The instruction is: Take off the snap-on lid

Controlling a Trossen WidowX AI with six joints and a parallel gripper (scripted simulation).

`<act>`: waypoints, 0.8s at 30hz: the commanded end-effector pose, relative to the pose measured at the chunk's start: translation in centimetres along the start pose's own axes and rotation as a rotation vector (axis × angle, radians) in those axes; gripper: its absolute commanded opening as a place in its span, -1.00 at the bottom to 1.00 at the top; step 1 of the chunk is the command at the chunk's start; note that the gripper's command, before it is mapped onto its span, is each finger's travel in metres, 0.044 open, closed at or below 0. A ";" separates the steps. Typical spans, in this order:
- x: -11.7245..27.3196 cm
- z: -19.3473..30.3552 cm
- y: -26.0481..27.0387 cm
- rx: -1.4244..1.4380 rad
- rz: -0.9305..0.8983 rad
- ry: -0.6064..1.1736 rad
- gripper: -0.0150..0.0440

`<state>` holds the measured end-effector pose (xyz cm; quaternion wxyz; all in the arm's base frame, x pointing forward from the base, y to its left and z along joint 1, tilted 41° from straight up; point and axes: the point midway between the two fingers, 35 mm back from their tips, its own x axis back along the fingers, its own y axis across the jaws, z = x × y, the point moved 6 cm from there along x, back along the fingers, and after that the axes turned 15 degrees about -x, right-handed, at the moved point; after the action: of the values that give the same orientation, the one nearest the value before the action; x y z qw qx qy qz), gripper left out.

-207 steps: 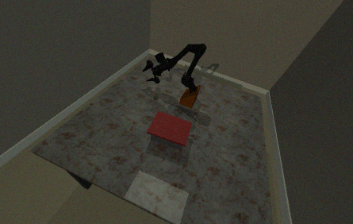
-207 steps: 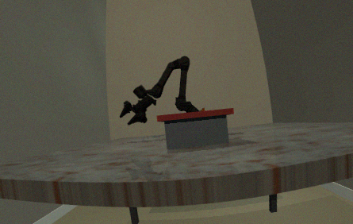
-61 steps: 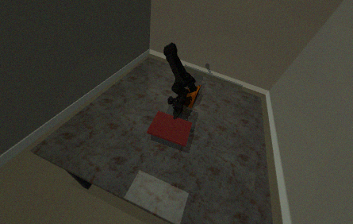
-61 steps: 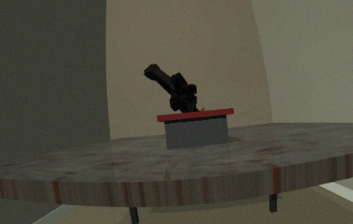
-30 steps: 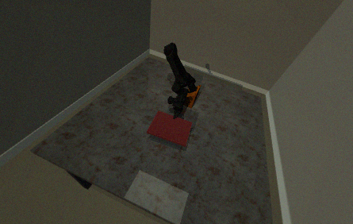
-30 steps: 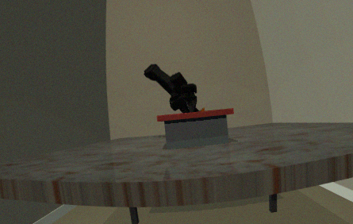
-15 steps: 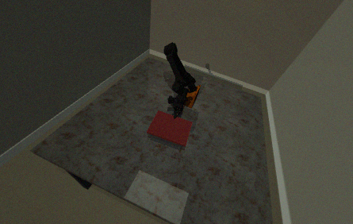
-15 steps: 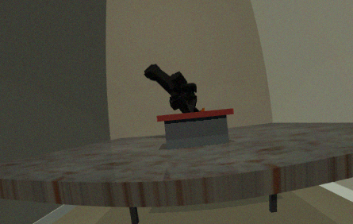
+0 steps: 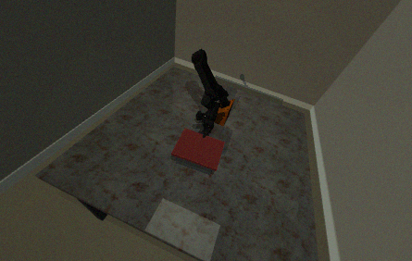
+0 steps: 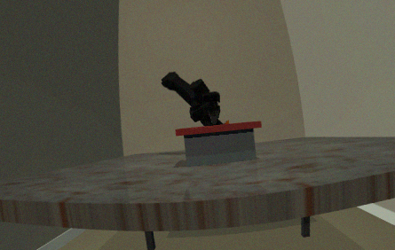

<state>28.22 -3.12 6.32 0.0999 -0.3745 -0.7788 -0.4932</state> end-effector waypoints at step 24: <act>0.4 0.2 0.5 -0.005 -0.002 -0.001 -0.49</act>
<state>28.28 -2.71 6.70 0.0995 -0.3734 -0.7793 -0.4934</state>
